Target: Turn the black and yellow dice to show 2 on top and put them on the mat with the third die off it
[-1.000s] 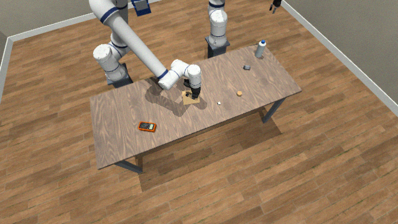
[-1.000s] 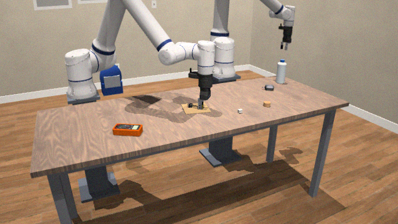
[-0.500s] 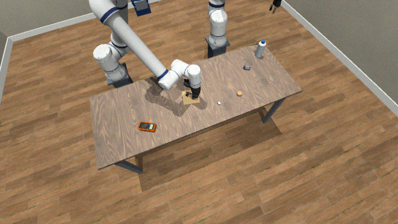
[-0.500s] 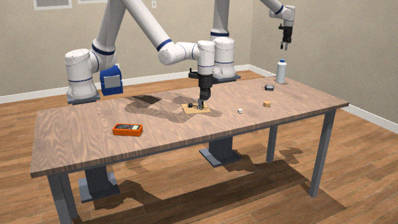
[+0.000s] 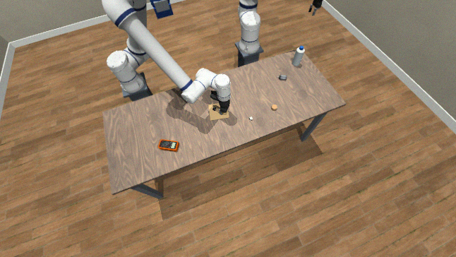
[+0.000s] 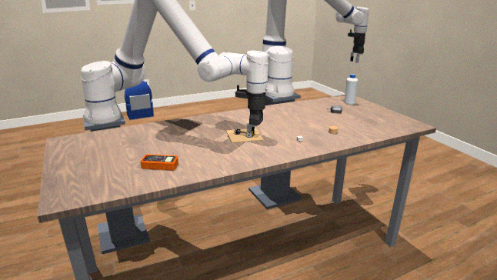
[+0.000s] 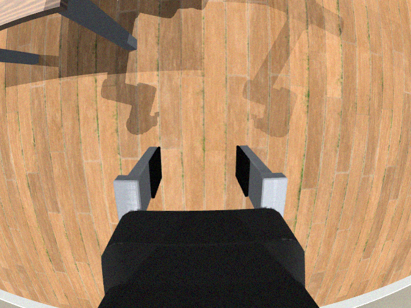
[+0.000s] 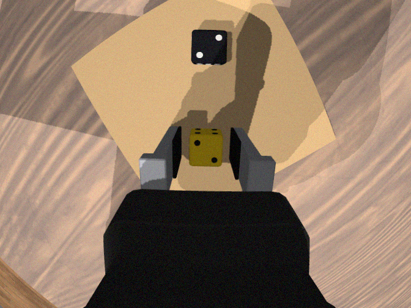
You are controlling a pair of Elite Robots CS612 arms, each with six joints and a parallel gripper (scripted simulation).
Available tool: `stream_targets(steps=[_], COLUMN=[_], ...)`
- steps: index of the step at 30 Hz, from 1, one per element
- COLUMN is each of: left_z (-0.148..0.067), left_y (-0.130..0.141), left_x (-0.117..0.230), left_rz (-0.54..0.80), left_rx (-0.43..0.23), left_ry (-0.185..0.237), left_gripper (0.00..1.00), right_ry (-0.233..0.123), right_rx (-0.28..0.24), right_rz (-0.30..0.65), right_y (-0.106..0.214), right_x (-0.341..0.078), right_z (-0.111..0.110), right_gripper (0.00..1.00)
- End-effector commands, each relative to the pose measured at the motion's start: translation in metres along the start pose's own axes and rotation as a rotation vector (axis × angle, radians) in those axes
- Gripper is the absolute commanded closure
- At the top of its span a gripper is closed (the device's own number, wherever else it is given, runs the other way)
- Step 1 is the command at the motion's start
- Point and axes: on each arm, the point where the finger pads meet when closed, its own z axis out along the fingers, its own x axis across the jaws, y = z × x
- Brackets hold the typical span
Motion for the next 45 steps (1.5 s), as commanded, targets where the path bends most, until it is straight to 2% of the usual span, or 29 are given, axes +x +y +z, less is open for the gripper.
stream_targets(steps=[1,8,17,19,25,32,33,45], left_z=[-0.001,-0.001,-0.001,-0.001,-0.001,-0.001,-0.001,-0.001], left_y=[0.001,0.001,0.001,0.001,0.001,0.001,0.001,0.001], left_x=[0.0,0.0,0.0,0.0,0.0,0.0,0.0,0.0], left_rz=[0.0,0.0,0.0,0.0,0.0,0.0,0.0,0.0], left_rx=[-0.002,-0.002,-0.002,-0.002,-0.002,-0.002,-0.002,-0.002], left_ry=[0.0,0.0,0.0,0.0,0.0,0.0,0.0,0.0], left_gripper=[0.0,0.0,0.0,0.0,0.0,0.0,0.0,0.0], right_ry=[0.0,0.0,0.0,0.0,0.0,0.0,0.0,0.0], right_rx=[-0.002,-0.002,-0.002,-0.002,-0.002,-0.002,-0.002,-0.002], right_rz=[0.0,0.0,0.0,0.0,0.0,0.0,0.0,0.0], right_y=[0.001,0.001,0.001,0.001,0.001,0.001,0.001,0.001], right_x=[0.0,0.0,0.0,0.0,0.0,0.0,0.0,0.0], right_z=[-0.001,-0.011,-0.056,-0.056,-0.083,-0.091,-0.091,-0.091], right_gripper=[0.3,0.3,0.3,0.3,0.3,0.3,0.0,0.0])
